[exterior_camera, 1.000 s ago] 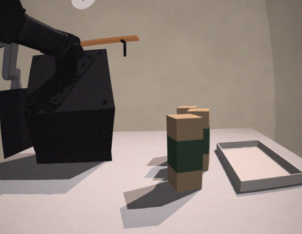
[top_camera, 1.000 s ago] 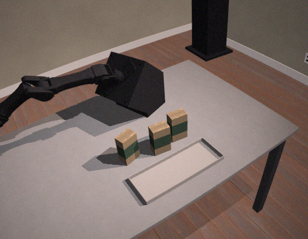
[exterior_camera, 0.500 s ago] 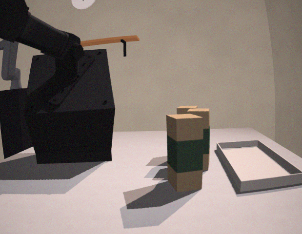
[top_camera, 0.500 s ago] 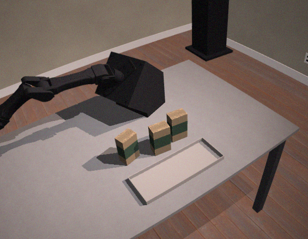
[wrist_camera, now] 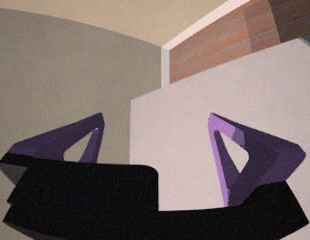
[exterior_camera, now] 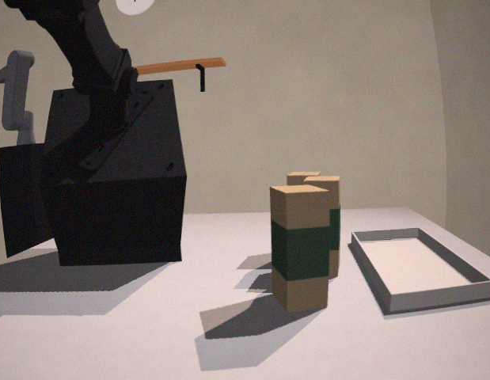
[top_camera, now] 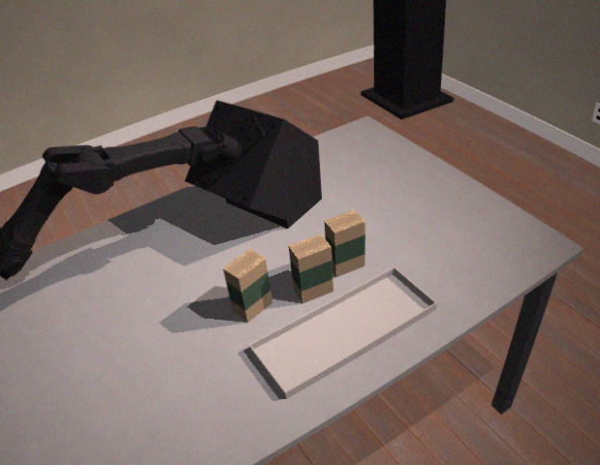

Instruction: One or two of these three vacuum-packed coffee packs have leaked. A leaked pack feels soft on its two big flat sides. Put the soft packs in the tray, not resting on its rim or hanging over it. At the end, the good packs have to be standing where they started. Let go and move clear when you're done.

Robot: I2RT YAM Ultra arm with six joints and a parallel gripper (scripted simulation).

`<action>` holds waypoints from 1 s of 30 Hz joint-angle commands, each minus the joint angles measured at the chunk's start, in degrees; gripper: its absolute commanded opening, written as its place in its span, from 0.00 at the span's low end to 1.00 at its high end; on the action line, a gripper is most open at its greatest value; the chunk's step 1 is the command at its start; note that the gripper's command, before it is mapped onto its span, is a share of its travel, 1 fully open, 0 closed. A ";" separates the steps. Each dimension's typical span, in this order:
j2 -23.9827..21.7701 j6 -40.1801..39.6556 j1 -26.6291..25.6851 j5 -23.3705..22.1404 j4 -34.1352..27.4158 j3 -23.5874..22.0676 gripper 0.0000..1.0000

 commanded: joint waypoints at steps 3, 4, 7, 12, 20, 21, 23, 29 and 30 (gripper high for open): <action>-8.42 -9.91 9.34 5.22 -3.74 -7.01 1.00; -10.18 -11.86 11.77 6.05 -4.40 -8.82 1.00; -16.02 -18.16 19.52 8.75 -6.45 -14.99 1.00; -23.28 -25.79 28.55 12.89 -8.92 -22.99 1.00; -36.57 -39.16 44.69 20.99 -12.75 -37.85 1.00; -38.86 -41.76 47.57 21.79 -13.52 -40.38 1.00; -41.91 -44.65 51.22 24.03 -14.35 -43.82 1.00; -50.32 -53.18 61.57 29.63 -16.86 -53.11 1.00; -52.64 -55.81 64.31 30.35 -17.60 -55.75 1.00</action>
